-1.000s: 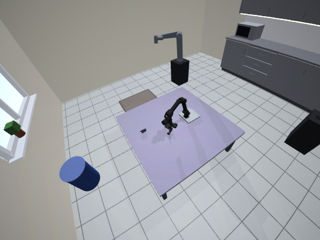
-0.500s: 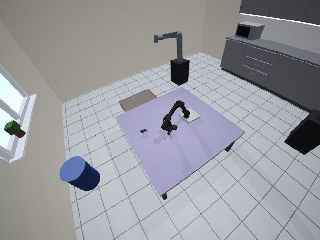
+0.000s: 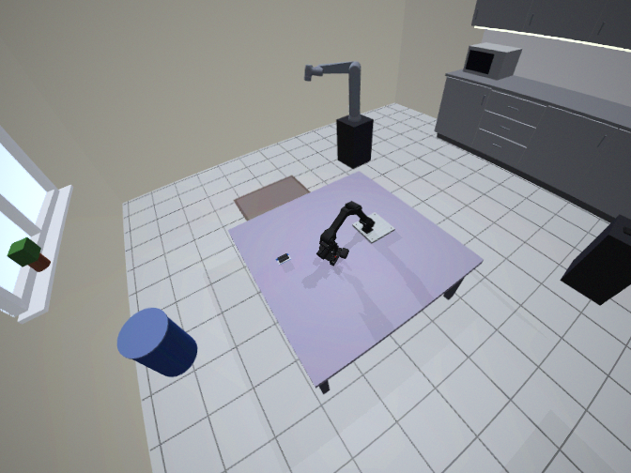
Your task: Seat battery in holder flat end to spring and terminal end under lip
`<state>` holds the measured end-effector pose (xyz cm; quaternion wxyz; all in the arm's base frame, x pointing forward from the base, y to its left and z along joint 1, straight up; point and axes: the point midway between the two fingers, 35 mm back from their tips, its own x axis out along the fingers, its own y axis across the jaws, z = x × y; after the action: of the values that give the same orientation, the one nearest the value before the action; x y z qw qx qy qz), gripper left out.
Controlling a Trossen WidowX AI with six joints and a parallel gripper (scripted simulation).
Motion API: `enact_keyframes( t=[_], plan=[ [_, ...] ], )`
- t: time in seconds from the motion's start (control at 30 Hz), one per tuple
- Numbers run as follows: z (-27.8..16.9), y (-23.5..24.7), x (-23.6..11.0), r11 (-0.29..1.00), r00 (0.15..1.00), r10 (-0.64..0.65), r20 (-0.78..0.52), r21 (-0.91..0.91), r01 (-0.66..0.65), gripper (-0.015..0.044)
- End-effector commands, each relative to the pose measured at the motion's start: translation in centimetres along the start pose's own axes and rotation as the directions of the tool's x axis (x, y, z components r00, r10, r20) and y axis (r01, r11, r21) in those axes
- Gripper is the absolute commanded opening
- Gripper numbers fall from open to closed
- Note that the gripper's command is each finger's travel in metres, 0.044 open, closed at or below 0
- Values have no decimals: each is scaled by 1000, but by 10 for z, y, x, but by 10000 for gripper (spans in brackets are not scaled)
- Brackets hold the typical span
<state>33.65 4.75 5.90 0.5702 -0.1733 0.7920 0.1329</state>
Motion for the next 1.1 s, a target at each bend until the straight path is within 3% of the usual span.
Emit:
enact_keyframes(
  t=[0.0,0.7,1.07],
  plan=[
    [3,-1,1,1000,1000,-2,-21,3,2,63],
    [10,-1,8,1000,989,3,-149,-1,-3,63],
    [17,-1,7,1000,990,0,-142,-2,0,63]
  ],
)
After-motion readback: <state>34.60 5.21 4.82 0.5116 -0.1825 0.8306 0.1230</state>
